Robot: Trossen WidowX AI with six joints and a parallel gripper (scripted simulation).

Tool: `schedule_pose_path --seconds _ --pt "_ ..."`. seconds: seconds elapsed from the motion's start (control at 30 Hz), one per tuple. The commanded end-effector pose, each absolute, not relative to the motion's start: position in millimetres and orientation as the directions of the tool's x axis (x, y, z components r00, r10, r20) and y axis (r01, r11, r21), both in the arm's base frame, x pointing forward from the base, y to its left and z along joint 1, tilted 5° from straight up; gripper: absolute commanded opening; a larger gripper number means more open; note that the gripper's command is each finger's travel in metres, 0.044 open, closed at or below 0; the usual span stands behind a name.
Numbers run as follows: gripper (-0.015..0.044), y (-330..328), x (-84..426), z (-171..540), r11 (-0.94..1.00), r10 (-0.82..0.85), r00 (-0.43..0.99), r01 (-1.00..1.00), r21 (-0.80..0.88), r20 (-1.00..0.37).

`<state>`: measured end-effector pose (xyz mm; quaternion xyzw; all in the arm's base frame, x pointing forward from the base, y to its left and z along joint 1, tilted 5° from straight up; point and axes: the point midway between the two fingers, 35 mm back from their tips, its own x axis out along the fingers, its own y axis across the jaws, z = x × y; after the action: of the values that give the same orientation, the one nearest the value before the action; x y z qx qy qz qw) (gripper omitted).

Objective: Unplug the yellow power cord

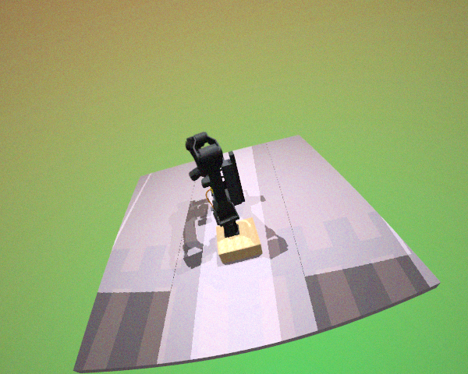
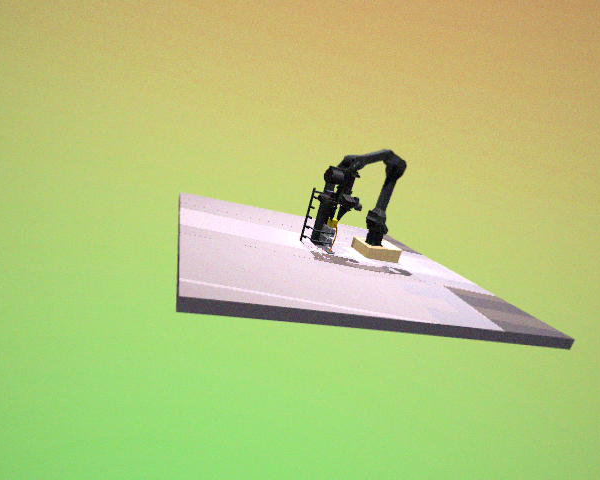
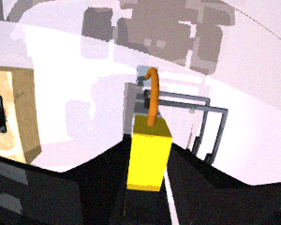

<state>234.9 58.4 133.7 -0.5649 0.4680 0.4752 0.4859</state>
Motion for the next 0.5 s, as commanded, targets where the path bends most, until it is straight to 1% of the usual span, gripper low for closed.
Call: schedule_pose_path --seconds 0.0,0.43,0.47 --pt "0.0 87.0 231.9 136.1 -0.115 0.013 0.105 -0.988 -0.106 -0.994" --pt "0.0 107.2 226.2 137.7 -0.116 0.015 0.103 -0.988 -0.104 -0.995" --pt "0.0026 105.4 226.3 137.4 -0.116 0.015 0.103 -0.988 -0.104 -0.995"
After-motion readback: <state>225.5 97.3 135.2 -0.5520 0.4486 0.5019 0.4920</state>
